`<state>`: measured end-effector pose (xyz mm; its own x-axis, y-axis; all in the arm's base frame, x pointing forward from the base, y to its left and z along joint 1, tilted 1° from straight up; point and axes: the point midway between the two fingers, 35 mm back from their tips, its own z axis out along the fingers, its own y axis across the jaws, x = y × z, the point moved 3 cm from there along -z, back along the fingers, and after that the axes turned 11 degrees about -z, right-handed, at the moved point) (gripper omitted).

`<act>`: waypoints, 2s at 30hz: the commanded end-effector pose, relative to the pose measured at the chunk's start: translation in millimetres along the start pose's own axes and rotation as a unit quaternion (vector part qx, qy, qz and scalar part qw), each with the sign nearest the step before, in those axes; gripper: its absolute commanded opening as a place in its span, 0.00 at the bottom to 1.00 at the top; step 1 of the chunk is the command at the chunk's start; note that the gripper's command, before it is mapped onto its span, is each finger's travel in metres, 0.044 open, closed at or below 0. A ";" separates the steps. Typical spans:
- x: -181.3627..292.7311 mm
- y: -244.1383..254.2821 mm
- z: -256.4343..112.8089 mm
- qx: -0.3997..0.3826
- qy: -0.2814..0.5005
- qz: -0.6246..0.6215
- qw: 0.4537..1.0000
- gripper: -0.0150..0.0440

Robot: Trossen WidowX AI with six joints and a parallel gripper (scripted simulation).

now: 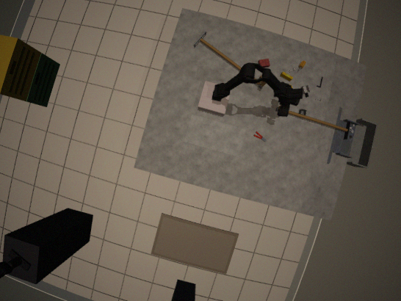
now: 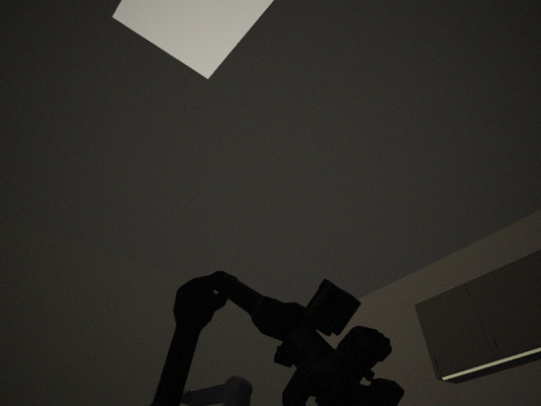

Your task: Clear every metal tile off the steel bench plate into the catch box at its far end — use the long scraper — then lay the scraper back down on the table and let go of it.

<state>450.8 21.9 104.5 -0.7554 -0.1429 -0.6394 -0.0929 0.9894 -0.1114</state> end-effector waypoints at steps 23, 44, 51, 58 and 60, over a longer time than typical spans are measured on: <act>-36.4 -7.4 19.3 0.000 -0.010 -0.001 1.000 0.25; -57.9 -14.4 37.8 0.000 -0.011 -0.001 1.000 0.25; -64.2 -17.6 44.1 0.000 -0.012 -0.001 1.000 0.25; -58.9 -16.8 44.8 0.001 -0.005 -0.001 1.000 0.25; -58.9 -16.8 44.8 0.001 -0.005 -0.001 1.000 0.25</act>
<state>526.6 12.4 110.3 -0.7479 -0.1444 -0.6479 -0.0930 0.9892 -0.1131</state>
